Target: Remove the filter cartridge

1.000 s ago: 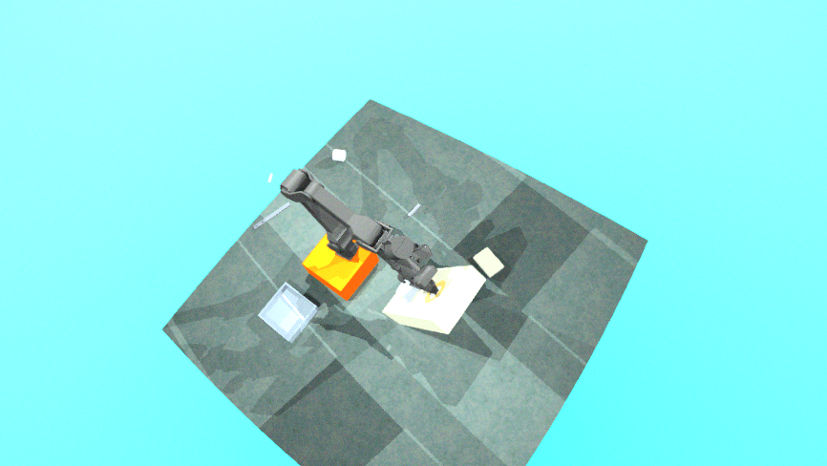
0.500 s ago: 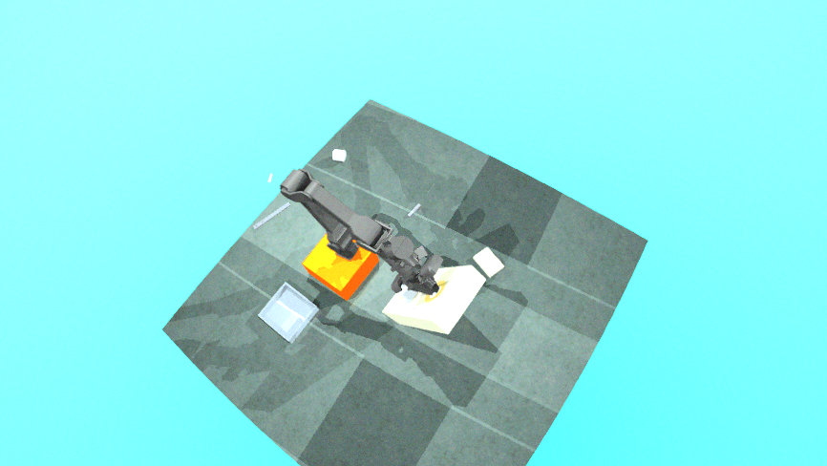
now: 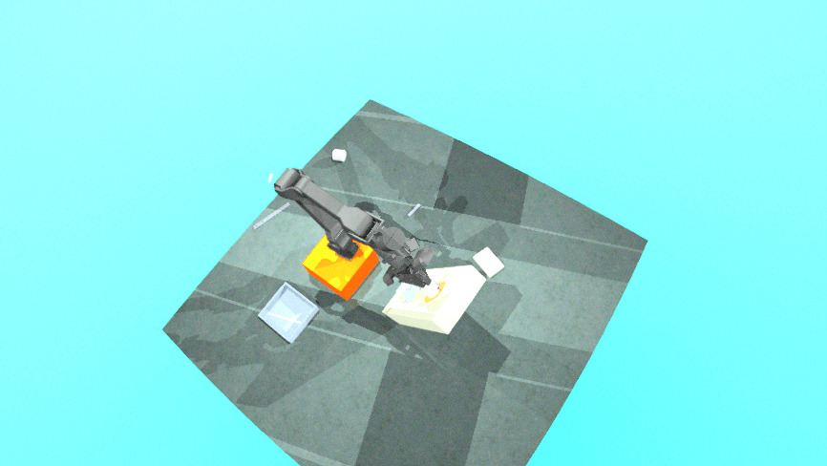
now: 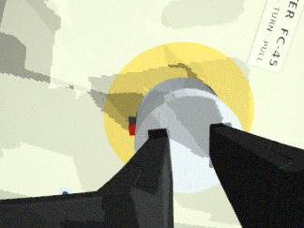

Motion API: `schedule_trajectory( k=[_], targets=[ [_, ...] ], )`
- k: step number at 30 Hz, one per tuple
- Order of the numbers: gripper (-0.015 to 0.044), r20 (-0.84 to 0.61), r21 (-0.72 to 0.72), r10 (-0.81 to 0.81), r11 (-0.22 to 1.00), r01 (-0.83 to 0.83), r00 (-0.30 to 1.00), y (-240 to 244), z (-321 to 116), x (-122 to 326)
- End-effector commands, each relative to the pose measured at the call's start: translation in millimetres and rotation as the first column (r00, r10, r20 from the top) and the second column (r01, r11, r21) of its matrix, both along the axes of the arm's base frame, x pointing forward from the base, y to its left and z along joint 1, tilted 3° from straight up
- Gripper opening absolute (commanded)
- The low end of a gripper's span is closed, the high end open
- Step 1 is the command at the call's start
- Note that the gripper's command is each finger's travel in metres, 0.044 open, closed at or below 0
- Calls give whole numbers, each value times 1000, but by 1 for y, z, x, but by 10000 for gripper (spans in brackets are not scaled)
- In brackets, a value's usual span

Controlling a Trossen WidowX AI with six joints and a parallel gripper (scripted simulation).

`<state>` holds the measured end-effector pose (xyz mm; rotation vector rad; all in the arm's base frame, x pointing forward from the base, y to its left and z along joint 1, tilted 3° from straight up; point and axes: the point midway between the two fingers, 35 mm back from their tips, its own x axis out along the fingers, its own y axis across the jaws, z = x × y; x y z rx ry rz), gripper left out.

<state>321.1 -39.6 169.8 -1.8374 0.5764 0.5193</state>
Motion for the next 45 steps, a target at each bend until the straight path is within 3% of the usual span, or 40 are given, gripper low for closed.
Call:
schedule_trajectory(
  k=[1,13,35,39,45],
  targets=[
    [0,14,8,-9,1000,9,1000,2,13,-11],
    [0,14,19,-18,1000,18,1000,5,22,-32],
    [0,11,20,-18,1000,18,1000,8,-44,-68],
    [91,-2,20,-11,1000,12,1000,8,-40,-65],
    [91,-2,20,-11,1000,12,1000,8,-40,-65]
  ],
)
